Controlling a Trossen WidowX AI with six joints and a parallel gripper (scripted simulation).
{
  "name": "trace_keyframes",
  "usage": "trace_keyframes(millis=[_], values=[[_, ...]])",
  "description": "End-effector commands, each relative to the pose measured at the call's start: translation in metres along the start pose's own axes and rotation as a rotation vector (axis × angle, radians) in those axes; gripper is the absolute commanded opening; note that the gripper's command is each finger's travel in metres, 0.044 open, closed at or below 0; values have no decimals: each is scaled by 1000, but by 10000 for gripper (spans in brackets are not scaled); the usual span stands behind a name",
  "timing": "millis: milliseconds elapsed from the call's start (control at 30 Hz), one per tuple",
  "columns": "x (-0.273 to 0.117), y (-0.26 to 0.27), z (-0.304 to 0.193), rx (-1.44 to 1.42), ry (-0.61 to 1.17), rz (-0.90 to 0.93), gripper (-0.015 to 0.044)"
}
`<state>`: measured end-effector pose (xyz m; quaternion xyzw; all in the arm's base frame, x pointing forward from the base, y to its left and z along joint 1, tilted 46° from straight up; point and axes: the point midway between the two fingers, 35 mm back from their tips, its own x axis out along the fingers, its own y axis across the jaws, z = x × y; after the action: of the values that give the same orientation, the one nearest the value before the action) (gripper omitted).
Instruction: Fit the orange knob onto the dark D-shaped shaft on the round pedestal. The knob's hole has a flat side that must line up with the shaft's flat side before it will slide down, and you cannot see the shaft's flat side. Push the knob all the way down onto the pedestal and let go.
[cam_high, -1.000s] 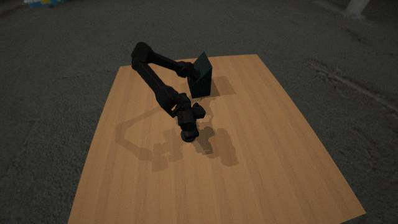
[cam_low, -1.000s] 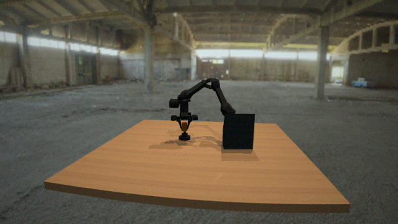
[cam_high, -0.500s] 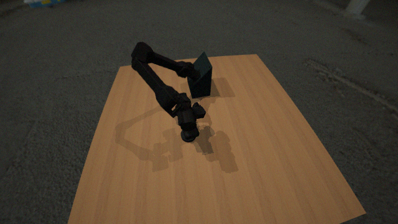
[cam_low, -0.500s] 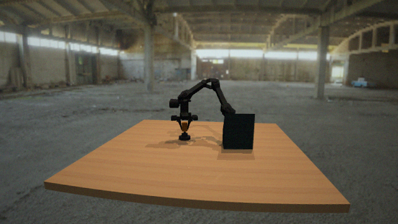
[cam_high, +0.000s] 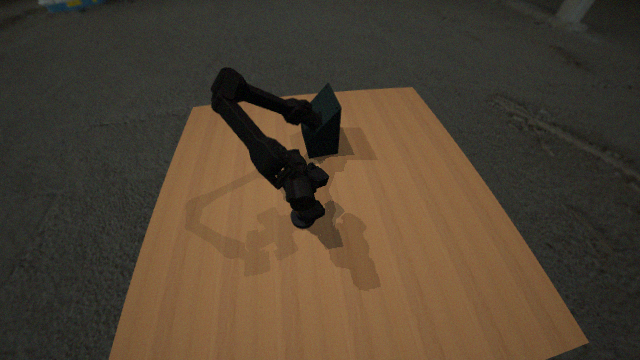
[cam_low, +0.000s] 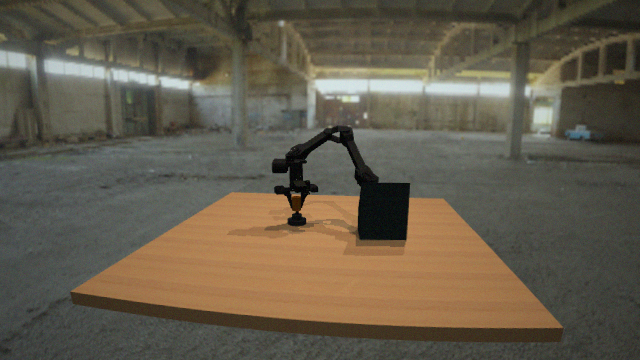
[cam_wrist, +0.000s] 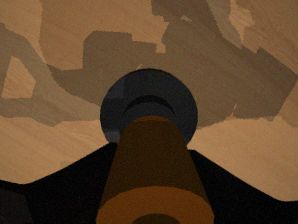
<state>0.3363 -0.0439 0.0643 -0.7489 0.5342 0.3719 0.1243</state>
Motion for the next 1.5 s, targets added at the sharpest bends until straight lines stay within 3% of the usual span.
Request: trace_keyframes(millis=[0,1467], values=[[1,1,1,-8,1,0,0],[2,1,1,-217,1,1,0]])
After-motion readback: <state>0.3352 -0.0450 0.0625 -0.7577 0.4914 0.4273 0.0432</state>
